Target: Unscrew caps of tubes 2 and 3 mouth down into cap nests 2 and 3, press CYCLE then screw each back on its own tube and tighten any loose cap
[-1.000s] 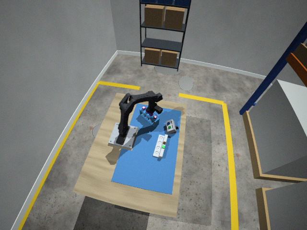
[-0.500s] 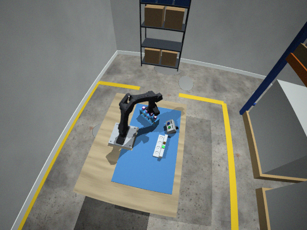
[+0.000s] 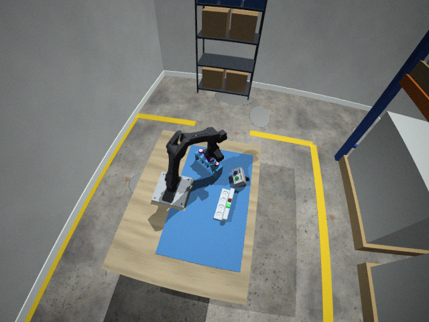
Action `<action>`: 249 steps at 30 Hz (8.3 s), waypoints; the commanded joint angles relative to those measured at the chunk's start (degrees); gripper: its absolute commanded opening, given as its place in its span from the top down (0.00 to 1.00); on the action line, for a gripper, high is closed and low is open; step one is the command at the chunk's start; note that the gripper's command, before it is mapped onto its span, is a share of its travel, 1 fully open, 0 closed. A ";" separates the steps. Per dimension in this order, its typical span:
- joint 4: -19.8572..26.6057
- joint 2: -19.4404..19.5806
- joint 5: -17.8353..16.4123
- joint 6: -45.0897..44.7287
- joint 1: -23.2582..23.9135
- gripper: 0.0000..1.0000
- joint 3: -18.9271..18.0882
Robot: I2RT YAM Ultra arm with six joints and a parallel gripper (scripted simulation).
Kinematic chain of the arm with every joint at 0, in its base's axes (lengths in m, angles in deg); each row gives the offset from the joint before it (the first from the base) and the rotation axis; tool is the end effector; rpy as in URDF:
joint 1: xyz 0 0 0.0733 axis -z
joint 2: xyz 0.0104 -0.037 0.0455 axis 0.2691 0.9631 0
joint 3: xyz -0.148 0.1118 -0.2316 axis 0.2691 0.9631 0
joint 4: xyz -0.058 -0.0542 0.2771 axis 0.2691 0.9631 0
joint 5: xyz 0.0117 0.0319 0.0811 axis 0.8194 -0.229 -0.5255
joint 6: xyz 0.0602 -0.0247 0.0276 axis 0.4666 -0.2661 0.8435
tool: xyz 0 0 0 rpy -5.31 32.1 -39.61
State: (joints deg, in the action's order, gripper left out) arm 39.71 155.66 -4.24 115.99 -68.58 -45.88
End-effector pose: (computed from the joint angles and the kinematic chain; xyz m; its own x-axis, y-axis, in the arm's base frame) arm 0.2148 0.2810 0.2178 -0.7345 0.6760 -0.0588 0.6778 0.7351 -0.0150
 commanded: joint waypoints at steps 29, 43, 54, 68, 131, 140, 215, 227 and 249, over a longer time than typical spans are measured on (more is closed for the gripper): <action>0.01 -0.48 0.01 -86.40 -0.01 0.51 -0.28; 0.02 -0.48 0.00 -124.59 -0.01 0.51 -0.28; -0.07 -0.47 0.00 -142.88 -0.01 0.51 -0.20; -0.13 -0.46 0.00 -142.89 0.00 1.00 -0.16; 0.93 -0.62 0.02 -48.44 -0.04 0.51 -1.05; 5.63 -1.04 0.01 -48.23 -0.25 0.51 -5.32; 1.89 0.44 -0.51 -109.61 -18.48 0.51 -2.09; 1.00 0.83 -0.51 -109.69 -18.41 0.51 -1.60; -0.27 1.24 -0.50 -109.76 -18.34 1.00 -0.74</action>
State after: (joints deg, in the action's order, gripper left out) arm 39.93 157.21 -4.86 6.32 -86.94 -46.37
